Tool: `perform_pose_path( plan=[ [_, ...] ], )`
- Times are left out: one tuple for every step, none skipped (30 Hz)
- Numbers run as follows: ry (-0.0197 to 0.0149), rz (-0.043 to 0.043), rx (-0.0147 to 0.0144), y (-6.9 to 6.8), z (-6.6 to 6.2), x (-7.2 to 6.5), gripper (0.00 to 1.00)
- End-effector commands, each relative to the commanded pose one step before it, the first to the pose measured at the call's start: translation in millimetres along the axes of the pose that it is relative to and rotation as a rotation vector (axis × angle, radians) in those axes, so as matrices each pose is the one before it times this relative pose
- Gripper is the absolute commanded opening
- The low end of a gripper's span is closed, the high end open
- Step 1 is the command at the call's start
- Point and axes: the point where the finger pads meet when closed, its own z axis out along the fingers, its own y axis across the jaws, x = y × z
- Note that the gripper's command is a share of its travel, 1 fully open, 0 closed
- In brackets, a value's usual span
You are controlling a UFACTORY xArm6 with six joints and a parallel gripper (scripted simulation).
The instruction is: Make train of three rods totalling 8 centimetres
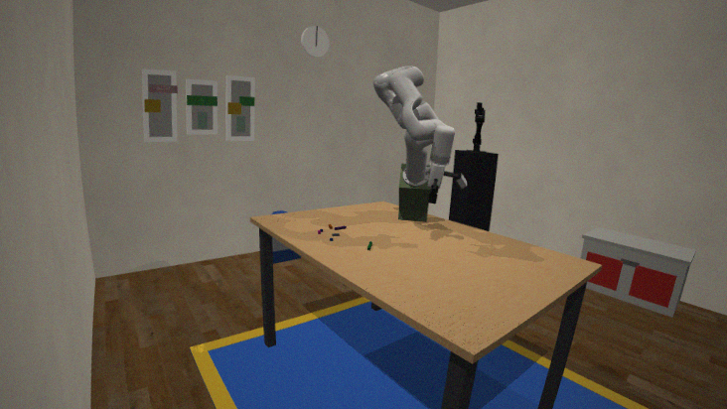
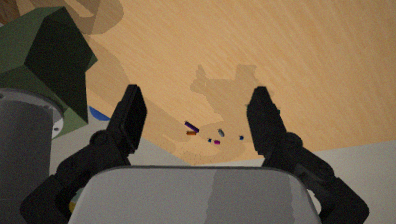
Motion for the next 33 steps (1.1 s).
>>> perform_pose_path(
  plan=[
    [0.00147, 0.00059, -0.00194, 0.8, -0.84, 0.32, 1.0],
    [0.0, 0.0, 0.0, 0.0, 0.0, 0.0, 1.0],
    [0.0, 0.0, 0.0, 0.0, 0.0, 0.0, 1.0],
    [0.0, 0.0, 0.0, 0.0, 0.0, 0.0, 1.0],
    [0.0, 0.0, 0.0, 0.0, 0.0, 0.0, 1.0],
    [0.0, 0.0, 0.0, 0.0, 0.0, 0.0, 1.0],
    [0.0, 0.0, 0.0, 0.0, 0.0, 0.0, 1.0],
    [0.0, 0.0, 0.0, 0.0, 0.0, 0.0, 1.0],
    [0.0, 0.0, 0.0, 0.0, 0.0, 0.0, 1.0],
    [0.0, 0.0, 0.0, 0.0, 0.0, 0.0, 1.0],
    [0.0, 0.0, 0.0, 0.0, 0.0, 0.0, 1.0],
    [0.0, 0.0, 0.0, 0.0, 0.0, 0.0, 1.0],
    [0.0, 0.0, 0.0, 0.0, 0.0, 0.0, 1.0],
    [0.0, 0.0, 0.0, 0.0, 0.0, 0.0, 1.0],
    [0.0, 0.0, 0.0, 0.0, 0.0, 0.0, 1.0],
    [0.0, 0.0, 0.0, 0.0, 0.0, 0.0, 1.0],
    [0.0, 0.0, 0.0, 0.0, 0.0, 0.0, 1.0],
    [-0.00005, 0.00015, 0.00004, 0.01, 0.0, -0.02, 1.0],
    [-0.00032, 0.00101, 0.00023, 0.1, -0.02, -0.13, 1.0],
    [-0.00083, 0.00267, 0.0006, 0.26, -0.06, -0.33, 1.0],
    [-0.00157, 0.00503, 0.00114, 0.49, -0.11, -0.63, 1.0],
    [-0.00251, 0.00804, 0.00181, 0.79, -0.17, -1.0, 1.0],
    [-0.00361, 0.01162, 0.0026, 1.15, -0.24, -1.44, 1.0],
    [-0.00487, 0.0157, 0.00348, 1.57, -0.32, -1.93, 1.0],
    [-0.00624, 0.02021, 0.00444, 2.05, -0.4, -2.46, 1.0],
    [-0.00772, 0.02511, 0.00544, 2.58, -0.49, -3.01, 1.0],
    [-0.00926, 0.03033, 0.00646, 3.18, -0.57, -3.58, 1.0],
    [-0.01086, 0.03582, 0.00749, 3.84, -0.65, -4.14, 1.0],
    [-0.01247, 0.04153, 0.00849, 4.56, -0.71, -4.68, 1.0],
    [-0.01407, 0.0474, 0.00944, 5.35, -0.75, -5.19, 1.0],
    [-0.01314, 0.04477, 0.00869, 5.22, -0.66, -4.73, 1.0],
    [-0.00986, 0.03395, 0.00644, 4.07, -0.46, -3.46, 1.0],
    [0.0, 0.0, 0.0, 0.0, 0.0, 0.0, 1.0]
  ],
)
